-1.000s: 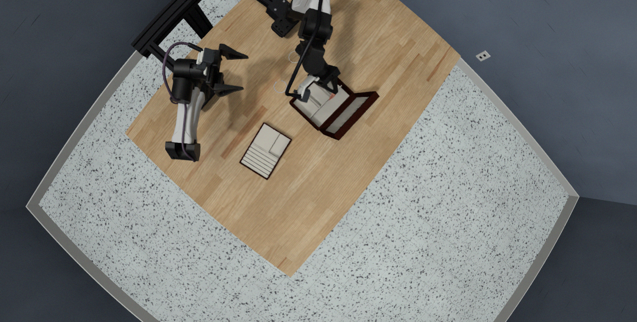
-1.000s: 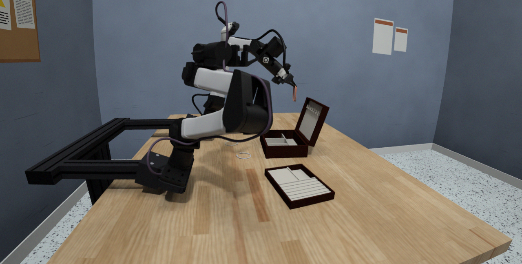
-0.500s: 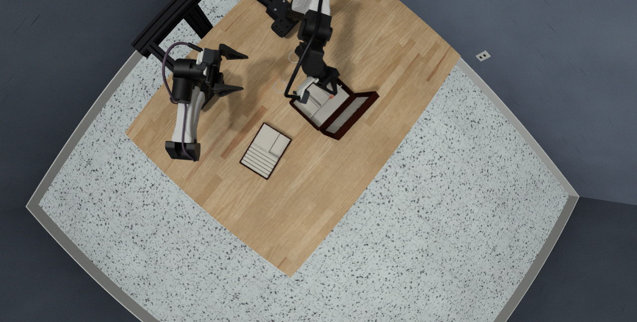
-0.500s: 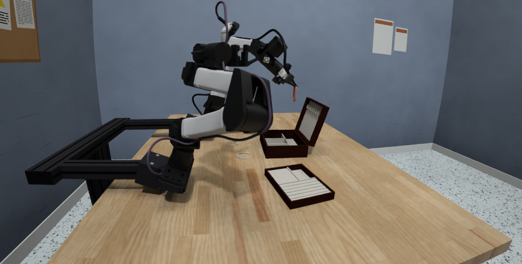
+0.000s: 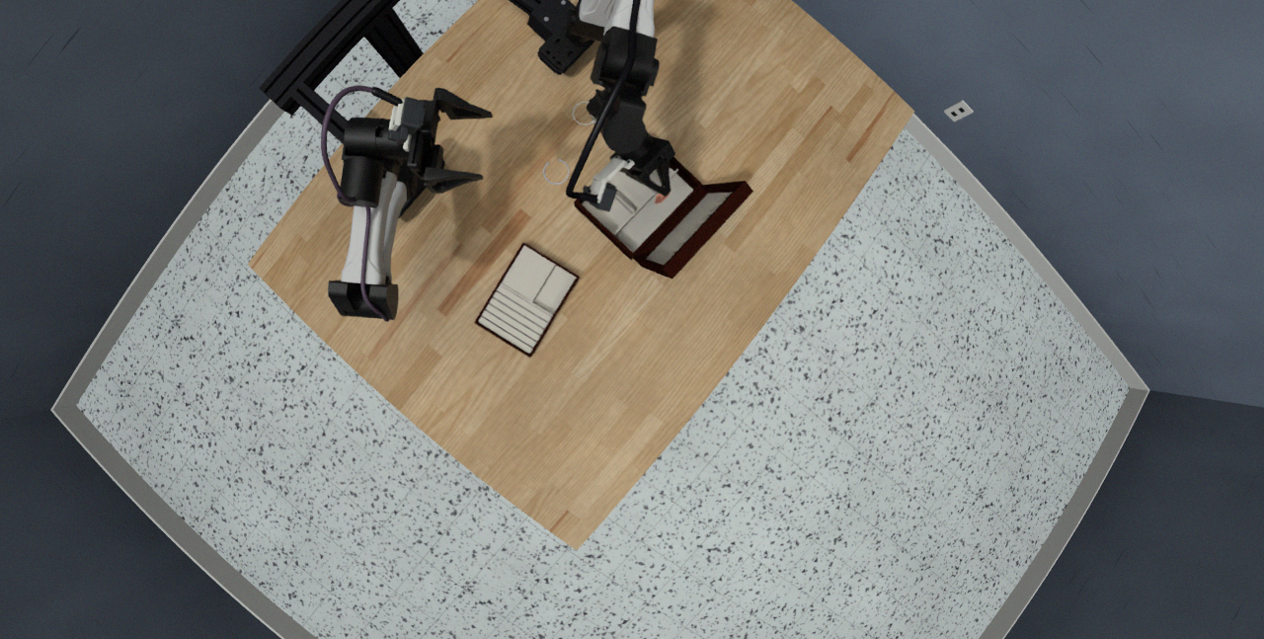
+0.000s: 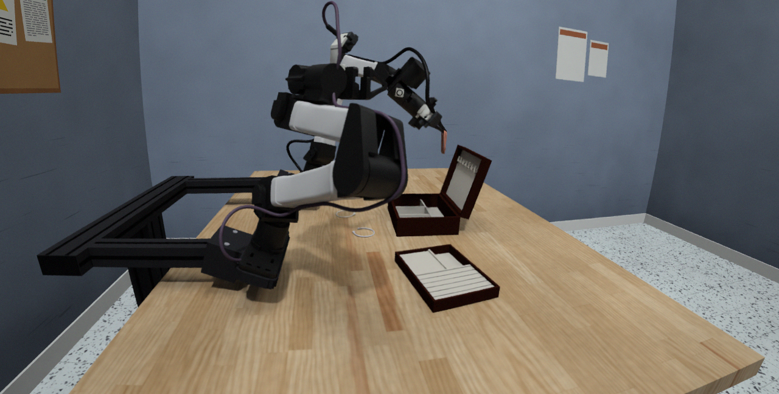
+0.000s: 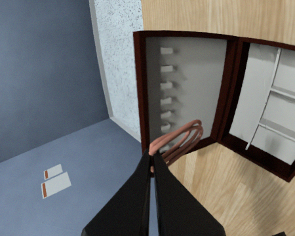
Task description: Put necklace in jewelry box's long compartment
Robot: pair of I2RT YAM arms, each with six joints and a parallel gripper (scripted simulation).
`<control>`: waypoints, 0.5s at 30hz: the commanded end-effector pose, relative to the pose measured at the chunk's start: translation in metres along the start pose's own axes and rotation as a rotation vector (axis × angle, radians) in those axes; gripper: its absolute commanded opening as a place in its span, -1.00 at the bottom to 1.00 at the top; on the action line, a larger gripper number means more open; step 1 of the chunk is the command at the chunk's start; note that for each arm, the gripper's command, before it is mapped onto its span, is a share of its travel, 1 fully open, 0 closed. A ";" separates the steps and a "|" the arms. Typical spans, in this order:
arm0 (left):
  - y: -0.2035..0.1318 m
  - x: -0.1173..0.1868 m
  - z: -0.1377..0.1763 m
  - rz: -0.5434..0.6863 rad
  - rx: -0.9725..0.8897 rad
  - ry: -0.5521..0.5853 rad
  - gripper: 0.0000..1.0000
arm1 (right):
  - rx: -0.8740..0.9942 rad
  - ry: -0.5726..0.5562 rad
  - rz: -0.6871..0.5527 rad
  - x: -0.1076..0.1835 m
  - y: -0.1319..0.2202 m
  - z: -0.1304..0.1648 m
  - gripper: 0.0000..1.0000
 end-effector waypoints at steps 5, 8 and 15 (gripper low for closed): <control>-0.018 -0.021 0.006 -0.025 0.020 -0.024 -1.00 | -0.001 -0.002 0.001 0.000 0.000 -0.002 1.00; -0.027 -0.029 0.009 -0.018 0.012 -0.017 -1.00 | -0.001 -0.002 0.001 0.000 0.000 -0.002 1.00; -0.046 -0.041 0.015 0.026 -0.035 0.014 -1.00 | -0.001 -0.002 0.002 0.000 0.000 -0.002 1.00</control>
Point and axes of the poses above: on each arm, the point where the finger pads meet when closed, its own x axis back along the fingers, its own y axis across the jaws, z = x × y, the point moved 6 cm from there along x, back along the fingers, and after that the axes turned 11 degrees about x, right-handed, at the moved point
